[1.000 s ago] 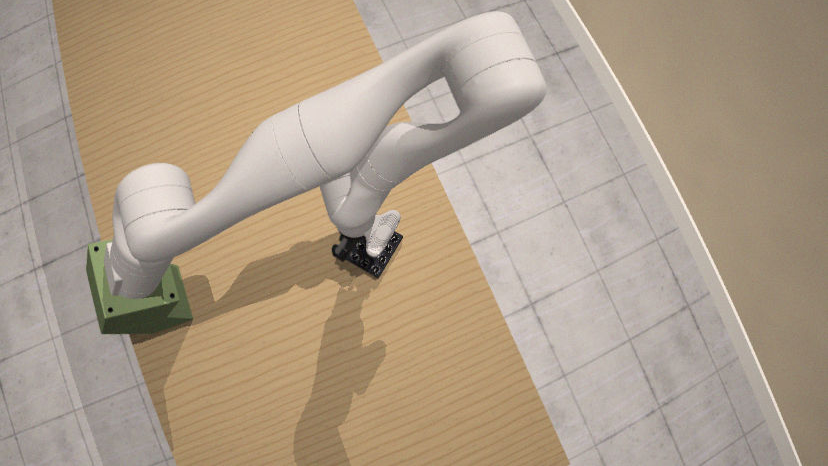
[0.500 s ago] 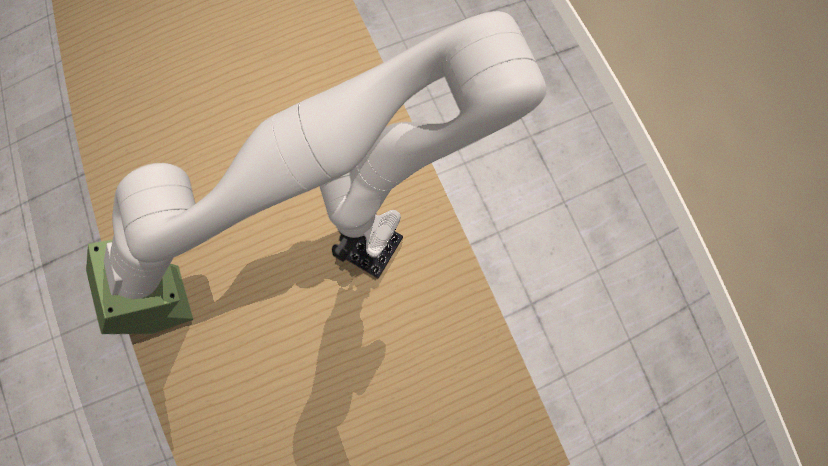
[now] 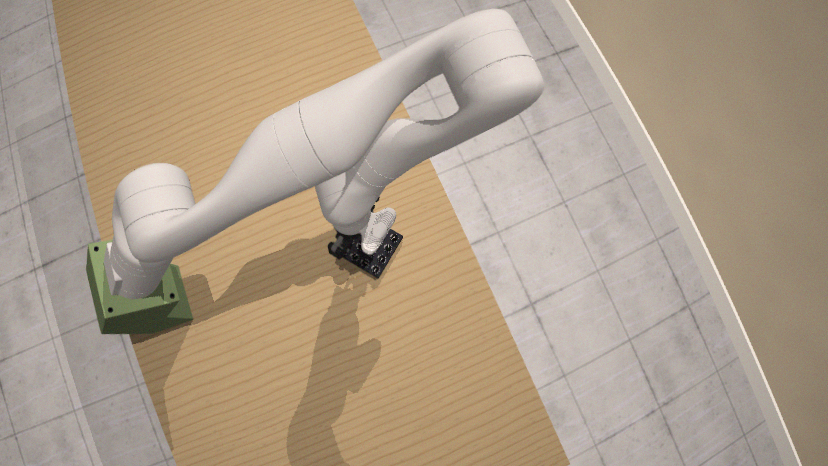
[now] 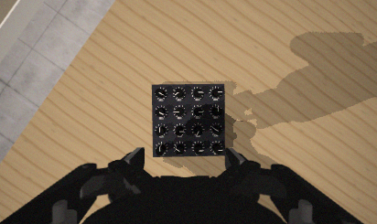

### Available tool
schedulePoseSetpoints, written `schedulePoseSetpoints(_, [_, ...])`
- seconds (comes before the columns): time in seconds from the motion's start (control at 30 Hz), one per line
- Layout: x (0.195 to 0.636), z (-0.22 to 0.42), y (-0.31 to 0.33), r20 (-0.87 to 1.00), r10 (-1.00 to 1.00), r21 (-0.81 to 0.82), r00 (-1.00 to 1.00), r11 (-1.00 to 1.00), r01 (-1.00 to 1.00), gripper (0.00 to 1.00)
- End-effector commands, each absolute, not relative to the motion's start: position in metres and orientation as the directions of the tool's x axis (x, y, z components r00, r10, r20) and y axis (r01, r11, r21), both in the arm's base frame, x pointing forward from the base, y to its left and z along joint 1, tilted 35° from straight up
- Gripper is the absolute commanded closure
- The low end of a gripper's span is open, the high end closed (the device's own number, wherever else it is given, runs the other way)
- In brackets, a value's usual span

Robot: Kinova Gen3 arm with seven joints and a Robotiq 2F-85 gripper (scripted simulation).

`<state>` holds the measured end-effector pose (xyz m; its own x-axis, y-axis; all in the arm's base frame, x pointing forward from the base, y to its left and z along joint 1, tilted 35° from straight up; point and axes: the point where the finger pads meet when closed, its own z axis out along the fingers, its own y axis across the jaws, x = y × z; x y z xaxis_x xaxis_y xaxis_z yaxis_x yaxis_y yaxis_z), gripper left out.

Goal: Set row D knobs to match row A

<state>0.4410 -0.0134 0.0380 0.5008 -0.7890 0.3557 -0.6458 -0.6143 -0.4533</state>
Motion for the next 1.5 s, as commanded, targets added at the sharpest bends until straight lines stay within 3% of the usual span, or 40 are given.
schedulePoseSetpoints(0.0, [0.437, 0.035, -0.006, 0.353, -0.784, -0.449, 0.510, -0.620, -0.643, 0.00])
schedulePoseSetpoints(1.47, [0.417, 0.021, 0.022, 0.353, -0.784, -0.449, 0.511, -0.620, -0.643, 0.00])
